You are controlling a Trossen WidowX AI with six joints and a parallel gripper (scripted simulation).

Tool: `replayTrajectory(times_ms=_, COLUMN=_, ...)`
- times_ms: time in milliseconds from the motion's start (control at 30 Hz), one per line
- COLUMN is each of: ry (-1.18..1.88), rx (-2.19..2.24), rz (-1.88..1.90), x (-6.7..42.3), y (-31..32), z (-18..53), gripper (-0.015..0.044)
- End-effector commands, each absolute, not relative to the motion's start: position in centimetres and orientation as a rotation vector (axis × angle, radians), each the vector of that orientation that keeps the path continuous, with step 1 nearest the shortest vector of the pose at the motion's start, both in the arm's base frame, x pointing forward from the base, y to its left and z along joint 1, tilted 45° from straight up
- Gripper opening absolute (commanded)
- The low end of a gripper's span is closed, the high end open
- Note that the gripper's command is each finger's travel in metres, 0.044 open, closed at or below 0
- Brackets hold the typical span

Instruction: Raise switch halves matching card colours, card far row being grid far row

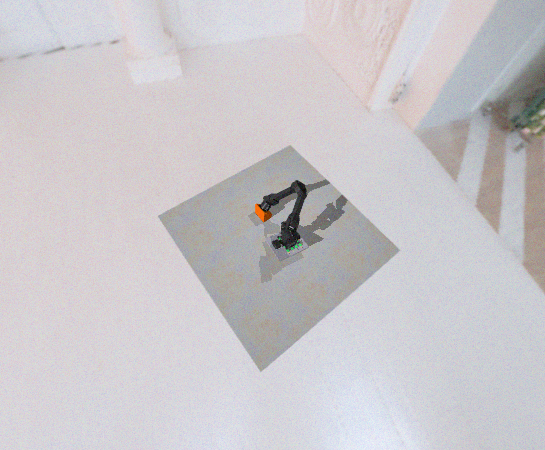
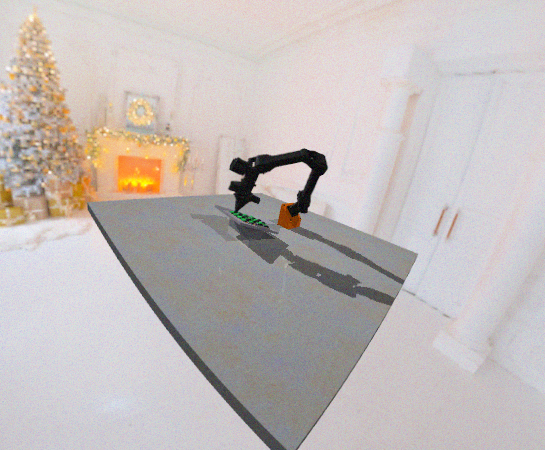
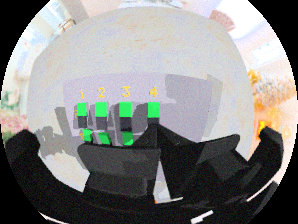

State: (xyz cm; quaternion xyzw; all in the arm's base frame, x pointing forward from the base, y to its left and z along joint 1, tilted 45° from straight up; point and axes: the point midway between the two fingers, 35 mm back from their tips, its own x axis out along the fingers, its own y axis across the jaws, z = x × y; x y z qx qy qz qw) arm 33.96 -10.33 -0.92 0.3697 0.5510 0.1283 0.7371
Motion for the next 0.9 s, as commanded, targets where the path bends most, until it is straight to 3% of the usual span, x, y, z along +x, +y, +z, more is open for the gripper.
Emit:
replayTrajectory(times_ms=0, ry=1.207, rx=0.82, rz=0.282, x=34.04, y=-10.26, z=-0.94, gripper=0.0)
replayTrajectory(times_ms=867, ry=1.207, rx=0.82, rz=0.282, x=34.16, y=-10.04, z=-1.18, gripper=0.0)
